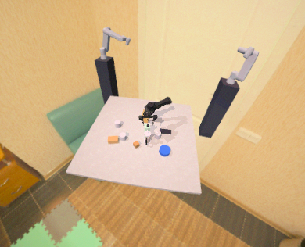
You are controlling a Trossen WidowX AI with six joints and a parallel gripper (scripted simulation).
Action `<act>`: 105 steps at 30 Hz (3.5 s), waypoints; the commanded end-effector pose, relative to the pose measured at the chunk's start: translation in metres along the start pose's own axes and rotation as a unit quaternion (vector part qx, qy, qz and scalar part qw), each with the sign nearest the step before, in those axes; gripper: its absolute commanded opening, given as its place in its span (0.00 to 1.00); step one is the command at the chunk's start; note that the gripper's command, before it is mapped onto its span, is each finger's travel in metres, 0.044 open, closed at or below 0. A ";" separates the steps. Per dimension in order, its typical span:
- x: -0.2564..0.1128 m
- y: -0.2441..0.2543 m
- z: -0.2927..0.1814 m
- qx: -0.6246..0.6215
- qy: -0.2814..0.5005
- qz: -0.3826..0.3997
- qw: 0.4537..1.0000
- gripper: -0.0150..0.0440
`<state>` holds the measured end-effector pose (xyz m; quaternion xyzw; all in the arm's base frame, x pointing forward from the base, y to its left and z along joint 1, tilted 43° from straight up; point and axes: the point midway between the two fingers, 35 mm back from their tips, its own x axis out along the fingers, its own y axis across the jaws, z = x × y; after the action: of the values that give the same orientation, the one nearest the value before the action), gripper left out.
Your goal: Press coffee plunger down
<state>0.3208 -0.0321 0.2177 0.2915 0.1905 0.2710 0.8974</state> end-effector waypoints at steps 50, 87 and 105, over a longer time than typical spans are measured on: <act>0.030 -0.009 -0.038 0.008 0.006 -0.005 1.000 0.47; 0.070 -0.003 -0.076 0.010 0.000 -0.002 1.000 0.47; 0.074 -0.004 -0.073 0.010 0.000 -0.001 1.000 0.47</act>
<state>0.3454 0.0320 0.1558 0.2885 0.1736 0.2585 0.9054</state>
